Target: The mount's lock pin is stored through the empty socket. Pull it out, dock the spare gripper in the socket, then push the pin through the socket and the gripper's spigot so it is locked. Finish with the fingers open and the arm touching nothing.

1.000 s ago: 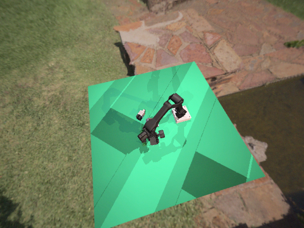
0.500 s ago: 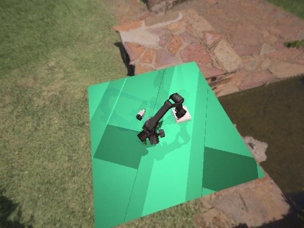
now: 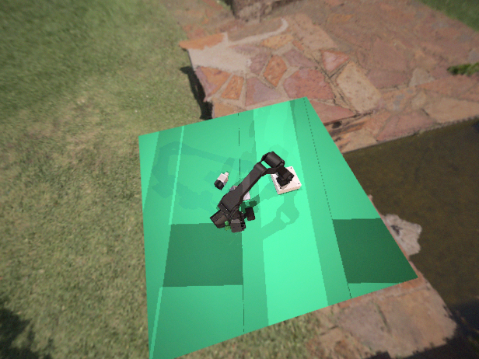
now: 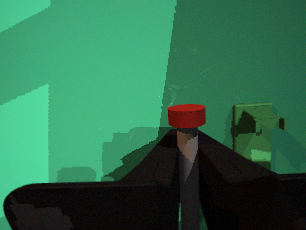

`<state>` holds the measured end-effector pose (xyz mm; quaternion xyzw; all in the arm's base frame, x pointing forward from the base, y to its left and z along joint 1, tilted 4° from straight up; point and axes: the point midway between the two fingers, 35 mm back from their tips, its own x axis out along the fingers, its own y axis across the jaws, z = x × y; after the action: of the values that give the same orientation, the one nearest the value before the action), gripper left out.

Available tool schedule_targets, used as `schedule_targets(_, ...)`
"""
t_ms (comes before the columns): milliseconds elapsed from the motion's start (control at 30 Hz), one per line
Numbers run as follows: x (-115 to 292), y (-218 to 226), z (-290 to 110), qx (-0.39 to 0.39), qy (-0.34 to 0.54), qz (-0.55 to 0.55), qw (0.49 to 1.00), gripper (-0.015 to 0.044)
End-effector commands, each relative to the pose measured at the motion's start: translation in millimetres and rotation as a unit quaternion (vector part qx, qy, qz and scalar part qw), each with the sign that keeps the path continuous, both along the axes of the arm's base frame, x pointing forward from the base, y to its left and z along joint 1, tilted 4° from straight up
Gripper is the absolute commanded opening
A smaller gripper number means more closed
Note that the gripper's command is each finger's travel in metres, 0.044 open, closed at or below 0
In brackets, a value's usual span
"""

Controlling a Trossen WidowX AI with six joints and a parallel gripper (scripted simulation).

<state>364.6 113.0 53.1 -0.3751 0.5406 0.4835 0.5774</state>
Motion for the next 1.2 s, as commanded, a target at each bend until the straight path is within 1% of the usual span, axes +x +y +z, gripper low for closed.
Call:
schedule_targets(0, 11, 3, 3, 0.001, -0.003, 0.004, 1.000, 0.0000)
schedule_targets(733, 64, 18, 3, 0.001, -0.004, 0.011, 1.000, 0.0000)
schedule_targets(1167, 65, 18, -12, 0.001, -0.003, 0.011, 1.000, 0.0000)
